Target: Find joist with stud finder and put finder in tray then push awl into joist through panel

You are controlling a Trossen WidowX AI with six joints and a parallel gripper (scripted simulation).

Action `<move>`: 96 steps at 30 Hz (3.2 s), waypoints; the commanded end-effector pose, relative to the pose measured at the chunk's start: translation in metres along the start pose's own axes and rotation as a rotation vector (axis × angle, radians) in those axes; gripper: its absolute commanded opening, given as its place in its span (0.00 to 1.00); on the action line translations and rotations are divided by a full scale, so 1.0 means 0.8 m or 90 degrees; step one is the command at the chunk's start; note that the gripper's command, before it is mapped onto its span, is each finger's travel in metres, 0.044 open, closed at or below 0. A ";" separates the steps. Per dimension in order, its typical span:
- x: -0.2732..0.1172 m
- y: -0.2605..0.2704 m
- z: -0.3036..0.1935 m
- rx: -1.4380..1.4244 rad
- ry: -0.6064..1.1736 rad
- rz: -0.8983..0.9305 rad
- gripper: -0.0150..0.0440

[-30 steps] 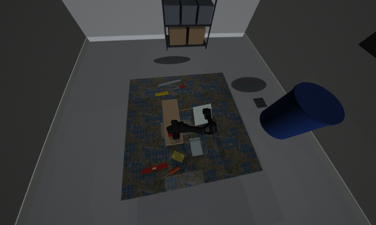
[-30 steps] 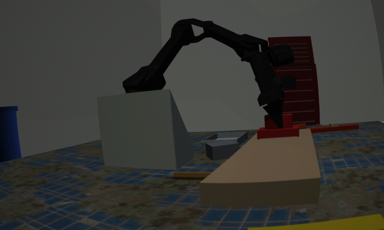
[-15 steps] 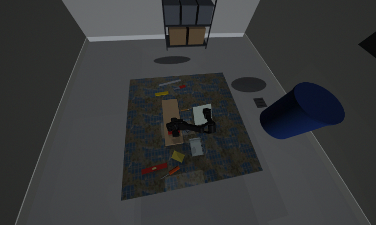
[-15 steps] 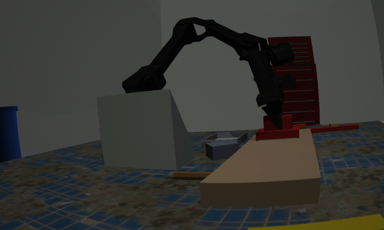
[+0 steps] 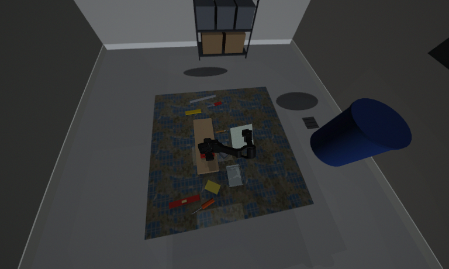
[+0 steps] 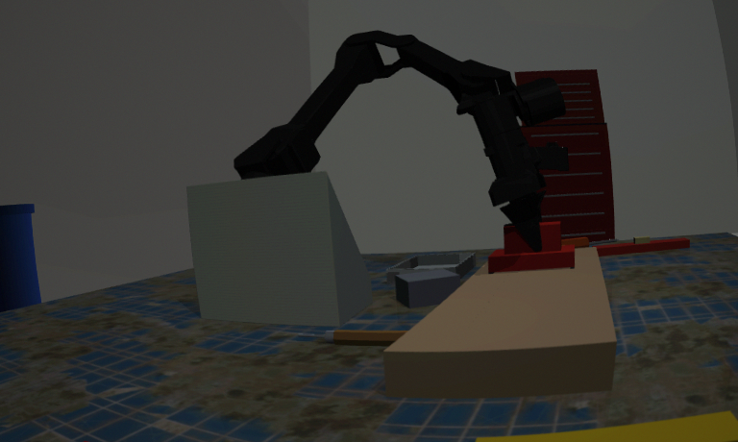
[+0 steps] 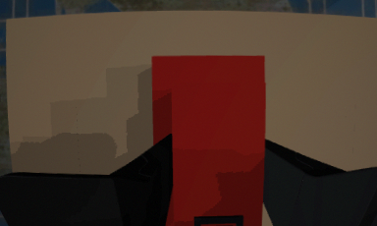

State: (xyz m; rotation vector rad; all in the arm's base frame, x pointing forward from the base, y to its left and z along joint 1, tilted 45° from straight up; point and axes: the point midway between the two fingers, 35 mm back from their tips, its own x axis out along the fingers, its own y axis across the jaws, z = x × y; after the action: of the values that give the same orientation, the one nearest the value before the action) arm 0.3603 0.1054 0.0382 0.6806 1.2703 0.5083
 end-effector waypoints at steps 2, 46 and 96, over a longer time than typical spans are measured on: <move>0.000 -0.011 -0.001 -0.001 0.000 0.000 0.25; 0.000 -0.099 -0.001 -0.001 0.000 -0.002 0.25; -0.002 -0.198 -0.001 -0.002 -0.001 -0.005 0.25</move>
State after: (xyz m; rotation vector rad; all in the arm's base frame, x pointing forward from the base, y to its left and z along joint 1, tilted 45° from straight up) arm 0.3557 -0.0031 -0.0698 0.6760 1.2697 0.5042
